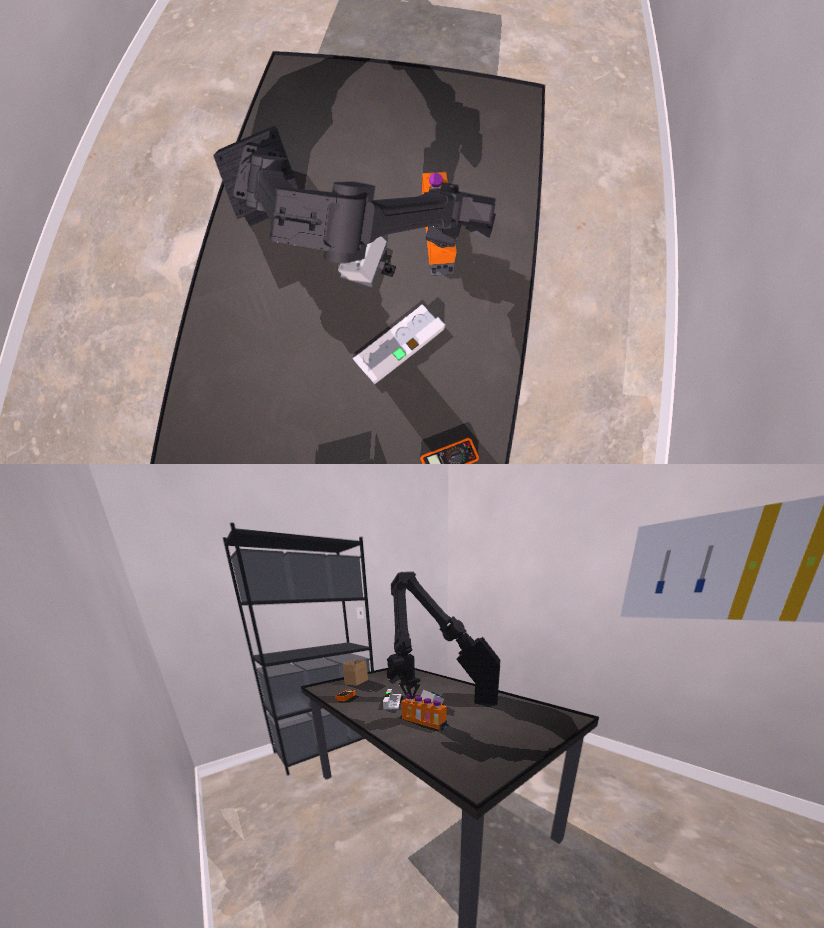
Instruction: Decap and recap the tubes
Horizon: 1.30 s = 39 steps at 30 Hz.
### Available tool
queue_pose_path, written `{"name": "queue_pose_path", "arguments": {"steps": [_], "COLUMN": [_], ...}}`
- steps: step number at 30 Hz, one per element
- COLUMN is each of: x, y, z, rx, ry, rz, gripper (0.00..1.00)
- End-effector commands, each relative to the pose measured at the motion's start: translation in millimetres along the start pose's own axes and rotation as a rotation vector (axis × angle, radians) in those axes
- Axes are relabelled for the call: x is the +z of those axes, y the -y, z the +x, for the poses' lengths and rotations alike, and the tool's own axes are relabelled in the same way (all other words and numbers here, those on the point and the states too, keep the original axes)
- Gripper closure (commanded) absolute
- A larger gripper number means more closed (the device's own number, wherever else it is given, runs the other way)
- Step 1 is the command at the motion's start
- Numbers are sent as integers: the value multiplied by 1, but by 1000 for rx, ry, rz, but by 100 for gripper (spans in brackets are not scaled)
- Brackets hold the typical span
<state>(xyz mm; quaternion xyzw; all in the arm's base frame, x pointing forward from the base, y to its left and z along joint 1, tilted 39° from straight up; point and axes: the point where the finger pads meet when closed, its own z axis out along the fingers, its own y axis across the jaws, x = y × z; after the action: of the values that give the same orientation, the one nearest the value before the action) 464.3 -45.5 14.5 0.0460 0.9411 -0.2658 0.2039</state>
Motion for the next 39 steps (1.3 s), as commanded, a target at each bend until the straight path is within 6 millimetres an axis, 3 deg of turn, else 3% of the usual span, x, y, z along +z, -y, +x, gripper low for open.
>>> {"name": "queue_pose_path", "arguments": {"steps": [1,3,18,20,35,39], "x": [-1,-1,-1,-1,-3,-3], "y": [-2,-2,0,0,1,1], "z": [-4,-4,1,1,-1,-1], "rx": [-222,-222,-820,-820,-1413,-1493], "ry": [5,5,6,6,16,17], "rz": [-3,-3,-1,-1,7,8], "gripper": [51,51,51,51,51,51]}}
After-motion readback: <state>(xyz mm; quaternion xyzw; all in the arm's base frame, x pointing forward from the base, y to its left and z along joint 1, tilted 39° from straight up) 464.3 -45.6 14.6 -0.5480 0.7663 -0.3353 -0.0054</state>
